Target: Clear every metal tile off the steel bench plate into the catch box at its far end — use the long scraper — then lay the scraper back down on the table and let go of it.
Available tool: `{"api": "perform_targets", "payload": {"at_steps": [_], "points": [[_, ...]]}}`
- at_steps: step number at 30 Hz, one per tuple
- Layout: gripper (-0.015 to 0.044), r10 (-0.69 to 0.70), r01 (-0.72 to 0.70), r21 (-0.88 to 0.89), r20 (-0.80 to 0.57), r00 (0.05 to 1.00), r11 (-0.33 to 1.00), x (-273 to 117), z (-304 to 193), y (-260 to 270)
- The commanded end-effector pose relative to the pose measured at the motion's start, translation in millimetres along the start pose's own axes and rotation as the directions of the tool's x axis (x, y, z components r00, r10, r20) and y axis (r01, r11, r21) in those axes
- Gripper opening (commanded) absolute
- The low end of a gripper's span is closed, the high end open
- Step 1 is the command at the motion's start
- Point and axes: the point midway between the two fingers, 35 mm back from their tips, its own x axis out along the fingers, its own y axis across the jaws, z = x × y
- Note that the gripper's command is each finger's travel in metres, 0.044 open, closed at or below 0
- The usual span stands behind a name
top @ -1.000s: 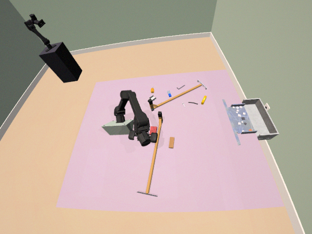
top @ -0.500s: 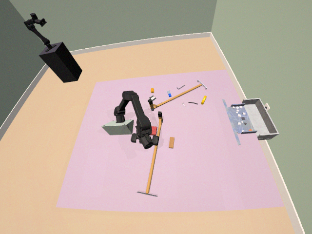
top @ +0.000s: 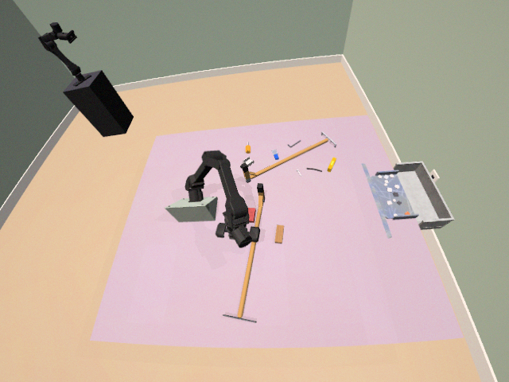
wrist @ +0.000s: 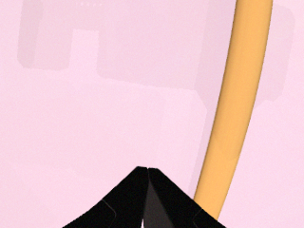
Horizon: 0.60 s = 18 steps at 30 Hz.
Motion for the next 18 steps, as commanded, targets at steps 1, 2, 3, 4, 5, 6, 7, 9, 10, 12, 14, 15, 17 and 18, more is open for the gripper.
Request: {"api": "perform_targets", "payload": {"at_steps": [1, 2, 3, 4, 5, 6, 7, 9, 10, 12, 14, 15, 17, 18], "points": [[0.0, 0.006, -0.006, 0.007, 0.011, 1.0, 1.0, 15.9, 1.5, 2.1], [0.0, 0.006, -0.006, 0.007, 0.012, 1.0, 1.0, 18.4, 1.7, 2.4], [0.0, 0.006, -0.006, 0.007, 0.012, 1.0, 1.0, 21.0, 1.9, 2.6], [0.0, 0.006, -0.006, 0.007, 0.012, 1.0, 1.0, 23.6, 2.1, 2.9], [0.0, 0.006, -0.006, 0.006, 0.012, 1.0, 1.0, 26.2, 2.4, 3.2], [0.0, 0.006, -0.006, 0.006, 0.013, 1.0, 1.0, 28.7, 2.7, 3.6], [0.0, 0.006, -0.006, 0.006, 0.013, 1.0, 1.0, 31.3, 2.9, 3.9], [0.0, 0.006, -0.006, 0.006, 0.014, 1.0, 1.0, 36.4, 3.5, 4.7], [0.0, 0.006, -0.006, 0.006, 0.014, 1.0, 1.0, 38.9, 3.8, 5.1], [0.0, 0.006, -0.006, 0.006, 0.014, 1.0, 1.0, 43.9, 4.5, 6.0], [0.0, 0.006, -0.006, 0.006, 0.015, 1.0, 1.0, 48.9, 5.2, 7.0], [0.0, 0.006, -0.006, 0.006, 0.016, 1.0, 1.0, 51.4, 5.6, 7.5], [0.0, 0.007, -0.007, 0.006, 0.016, 1.0, 1.0, 56.3, 6.4, 8.6], [0.0, 0.007, -0.007, 0.006, 0.017, 1.0, 1.0, 58.7, 6.8, 9.2]]}}
